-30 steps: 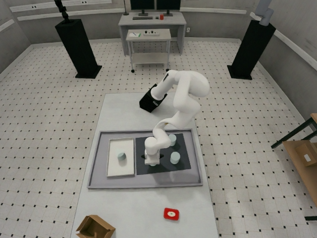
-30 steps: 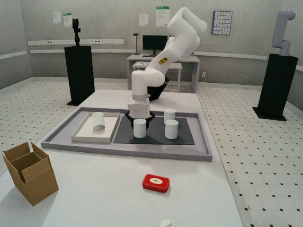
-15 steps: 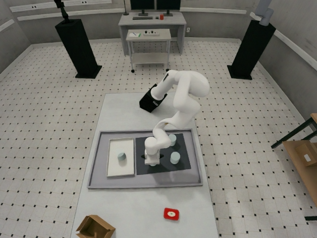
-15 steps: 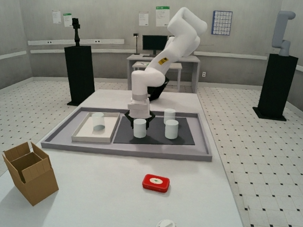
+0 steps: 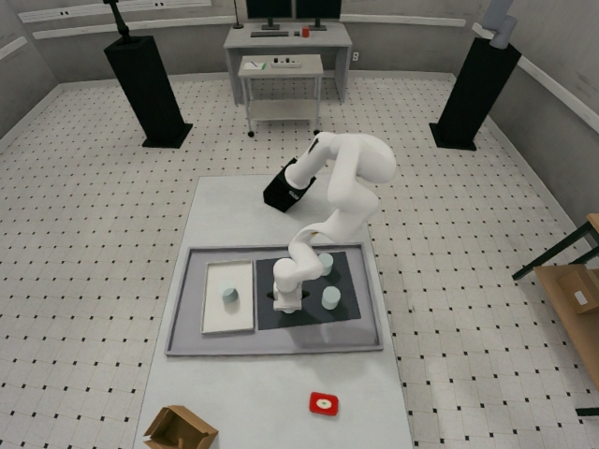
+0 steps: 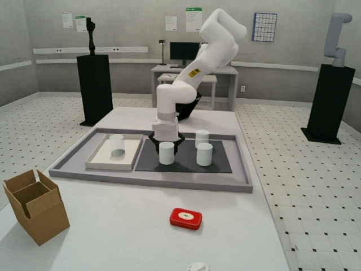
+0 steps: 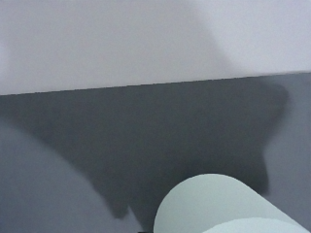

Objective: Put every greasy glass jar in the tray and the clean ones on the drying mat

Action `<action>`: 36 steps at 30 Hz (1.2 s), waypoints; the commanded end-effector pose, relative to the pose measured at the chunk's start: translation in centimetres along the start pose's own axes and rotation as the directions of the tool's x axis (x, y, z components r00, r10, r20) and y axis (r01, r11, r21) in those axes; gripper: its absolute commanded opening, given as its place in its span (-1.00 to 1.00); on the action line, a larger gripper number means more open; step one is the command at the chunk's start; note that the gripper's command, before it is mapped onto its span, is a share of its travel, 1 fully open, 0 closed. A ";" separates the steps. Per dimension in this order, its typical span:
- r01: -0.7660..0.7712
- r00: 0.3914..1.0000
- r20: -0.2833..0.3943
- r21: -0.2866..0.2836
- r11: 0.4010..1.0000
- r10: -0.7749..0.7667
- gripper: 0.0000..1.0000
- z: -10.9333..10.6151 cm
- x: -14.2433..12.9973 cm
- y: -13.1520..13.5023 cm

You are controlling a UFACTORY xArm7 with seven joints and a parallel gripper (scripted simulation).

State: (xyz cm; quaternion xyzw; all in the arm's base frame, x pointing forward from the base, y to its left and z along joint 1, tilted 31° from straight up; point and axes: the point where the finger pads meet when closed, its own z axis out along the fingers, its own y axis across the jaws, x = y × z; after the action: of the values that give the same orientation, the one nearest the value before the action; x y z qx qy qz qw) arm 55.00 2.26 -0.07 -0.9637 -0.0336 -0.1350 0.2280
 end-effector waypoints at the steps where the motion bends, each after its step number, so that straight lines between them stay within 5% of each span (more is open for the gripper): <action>1: 0.000 1.000 -0.004 -0.002 1.000 0.000 -1.00 -0.2 0.2 0.1; 8: 0.000 1.000 -0.004 -0.002 1.000 0.000 -1.00 -0.2 0.2 0.1; 36: 0.000 1.000 -0.004 -0.002 1.000 0.000 -1.00 -6.8 0.1 0.1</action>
State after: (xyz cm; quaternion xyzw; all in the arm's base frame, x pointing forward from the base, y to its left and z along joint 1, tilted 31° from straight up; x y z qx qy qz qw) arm 53.54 -0.40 5.02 -0.9636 -0.0337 -0.1350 0.2281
